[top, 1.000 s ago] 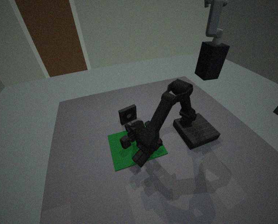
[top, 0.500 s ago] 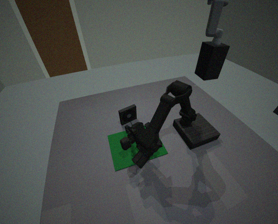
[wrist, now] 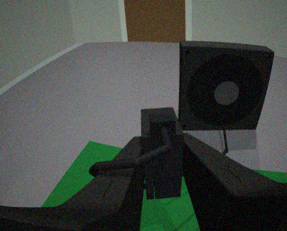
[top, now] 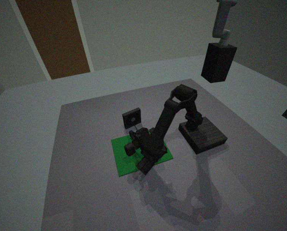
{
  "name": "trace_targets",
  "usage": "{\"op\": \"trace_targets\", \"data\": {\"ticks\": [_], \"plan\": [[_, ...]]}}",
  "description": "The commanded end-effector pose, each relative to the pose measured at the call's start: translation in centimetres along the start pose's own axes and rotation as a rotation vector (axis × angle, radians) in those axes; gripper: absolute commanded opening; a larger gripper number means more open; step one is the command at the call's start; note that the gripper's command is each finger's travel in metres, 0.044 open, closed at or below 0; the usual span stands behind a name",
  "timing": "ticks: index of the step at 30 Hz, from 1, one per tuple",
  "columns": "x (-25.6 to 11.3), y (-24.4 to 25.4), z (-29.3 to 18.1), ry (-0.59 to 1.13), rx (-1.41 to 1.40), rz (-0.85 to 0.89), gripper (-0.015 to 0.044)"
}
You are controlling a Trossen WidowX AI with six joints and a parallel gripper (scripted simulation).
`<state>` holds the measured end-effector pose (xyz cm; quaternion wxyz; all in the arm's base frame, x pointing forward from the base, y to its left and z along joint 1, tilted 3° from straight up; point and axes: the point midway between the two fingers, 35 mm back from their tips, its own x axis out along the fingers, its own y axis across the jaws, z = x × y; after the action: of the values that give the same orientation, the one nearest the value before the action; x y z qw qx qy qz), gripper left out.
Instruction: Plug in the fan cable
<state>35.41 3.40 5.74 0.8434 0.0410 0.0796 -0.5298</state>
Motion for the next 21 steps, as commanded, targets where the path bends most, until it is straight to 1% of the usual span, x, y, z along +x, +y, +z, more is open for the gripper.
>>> {"op": "trace_targets", "data": {"ticks": [1, 21], "plan": [[0.1, 0.0, -0.5, 0.0, -0.005, 0.0, 0.0], [0.4, 0.0, -2.0, 0.0, -0.005, 0.0, 0.0]]}}
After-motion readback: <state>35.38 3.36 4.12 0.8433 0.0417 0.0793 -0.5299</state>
